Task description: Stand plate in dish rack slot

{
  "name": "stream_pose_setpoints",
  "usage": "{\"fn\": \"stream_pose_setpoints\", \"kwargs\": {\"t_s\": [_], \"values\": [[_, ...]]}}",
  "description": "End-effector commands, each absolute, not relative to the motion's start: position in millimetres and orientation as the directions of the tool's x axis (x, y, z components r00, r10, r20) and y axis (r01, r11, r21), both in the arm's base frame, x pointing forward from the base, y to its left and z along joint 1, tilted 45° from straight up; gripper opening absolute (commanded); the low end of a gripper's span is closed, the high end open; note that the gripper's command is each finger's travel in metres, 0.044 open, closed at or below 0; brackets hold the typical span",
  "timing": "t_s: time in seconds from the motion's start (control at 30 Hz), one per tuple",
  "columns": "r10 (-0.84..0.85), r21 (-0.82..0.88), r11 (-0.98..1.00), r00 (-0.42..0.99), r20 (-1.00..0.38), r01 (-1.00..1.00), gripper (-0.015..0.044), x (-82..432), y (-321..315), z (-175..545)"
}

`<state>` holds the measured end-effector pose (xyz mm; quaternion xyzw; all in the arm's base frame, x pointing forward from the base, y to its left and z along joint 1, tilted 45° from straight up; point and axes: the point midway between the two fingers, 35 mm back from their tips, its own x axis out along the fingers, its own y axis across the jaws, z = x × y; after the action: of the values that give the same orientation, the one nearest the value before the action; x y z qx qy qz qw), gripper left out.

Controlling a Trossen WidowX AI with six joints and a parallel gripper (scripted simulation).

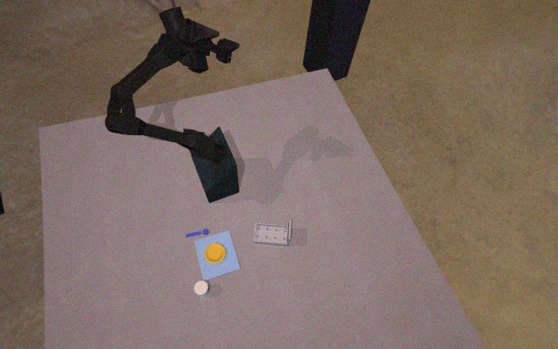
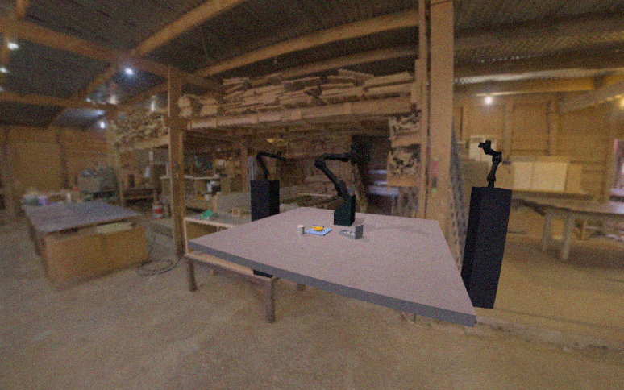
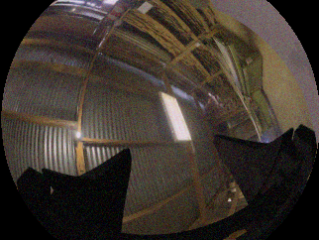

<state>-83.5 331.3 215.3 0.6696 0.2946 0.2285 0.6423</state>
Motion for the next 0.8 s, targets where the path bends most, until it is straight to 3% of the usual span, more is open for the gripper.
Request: {"fn": "stream_pose_setpoints", "kwargs": {"t_s": [0.0,0.37,0.77], "values": [[0.688,0.995,0.002,0.722,-0.075,0.1,0.04,-83.2,331.6,214.7],[0.654,0.974,0.213,0.728,-0.206,0.084,0.04,-53.7,347.0,183.7],[0.448,0.87,0.491,0.845,-0.291,0.039,0.04,41.2,352.0,162.6]]}}
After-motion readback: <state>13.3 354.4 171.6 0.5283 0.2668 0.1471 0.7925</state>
